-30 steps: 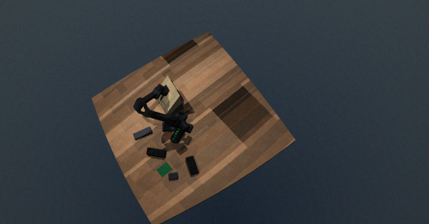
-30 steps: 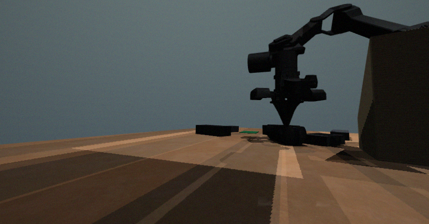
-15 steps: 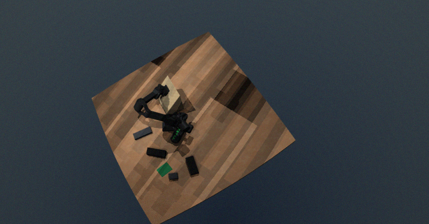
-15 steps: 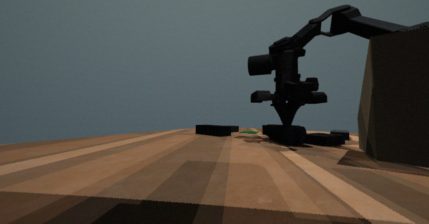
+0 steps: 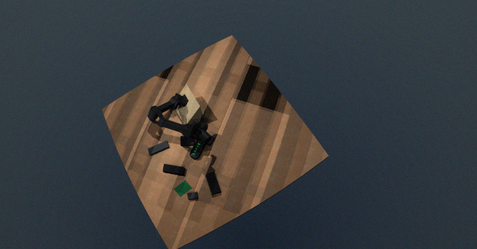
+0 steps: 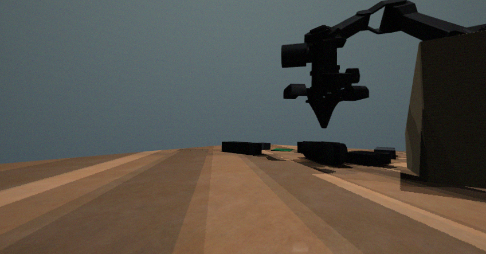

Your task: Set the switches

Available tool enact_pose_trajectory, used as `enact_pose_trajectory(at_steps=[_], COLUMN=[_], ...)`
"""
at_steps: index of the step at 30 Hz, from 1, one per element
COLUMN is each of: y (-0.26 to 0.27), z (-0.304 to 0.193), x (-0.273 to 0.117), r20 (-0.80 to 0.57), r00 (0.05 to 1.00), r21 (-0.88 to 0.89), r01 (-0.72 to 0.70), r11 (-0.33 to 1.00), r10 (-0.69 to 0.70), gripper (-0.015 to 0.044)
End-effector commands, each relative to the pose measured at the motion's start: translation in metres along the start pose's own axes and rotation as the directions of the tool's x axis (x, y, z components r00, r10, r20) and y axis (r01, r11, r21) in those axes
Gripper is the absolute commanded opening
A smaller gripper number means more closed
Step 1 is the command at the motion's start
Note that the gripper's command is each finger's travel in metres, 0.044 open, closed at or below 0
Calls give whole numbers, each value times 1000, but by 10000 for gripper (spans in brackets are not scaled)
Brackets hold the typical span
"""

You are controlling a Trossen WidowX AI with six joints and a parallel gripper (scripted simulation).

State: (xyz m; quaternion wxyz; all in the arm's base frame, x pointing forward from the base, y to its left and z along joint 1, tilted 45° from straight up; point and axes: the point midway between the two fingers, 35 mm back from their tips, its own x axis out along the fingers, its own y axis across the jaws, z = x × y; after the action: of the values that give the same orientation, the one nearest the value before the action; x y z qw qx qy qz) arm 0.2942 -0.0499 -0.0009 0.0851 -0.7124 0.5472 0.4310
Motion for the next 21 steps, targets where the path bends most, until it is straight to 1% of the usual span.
enact_pose_trajectory(at_steps=[1, 3, 5, 13, 21], y=[6, 16, 24, 25, 24], z=[-22, -56, -77, -79, -79], x=[0, 0, 0, 1, 14], r20=[10, 7, 3, 3, 3], r00=[1000, 1000, 1000, 1000, 1000], r21=[5, 2, 1, 0, 0], r01=[-8, -9, -11, -12, -11], r11=[1000, 1000, 1000, 1000, 1000], r10=[8, 9, 11, 12, 11], gripper=[0, 0, 0, 0, 0])
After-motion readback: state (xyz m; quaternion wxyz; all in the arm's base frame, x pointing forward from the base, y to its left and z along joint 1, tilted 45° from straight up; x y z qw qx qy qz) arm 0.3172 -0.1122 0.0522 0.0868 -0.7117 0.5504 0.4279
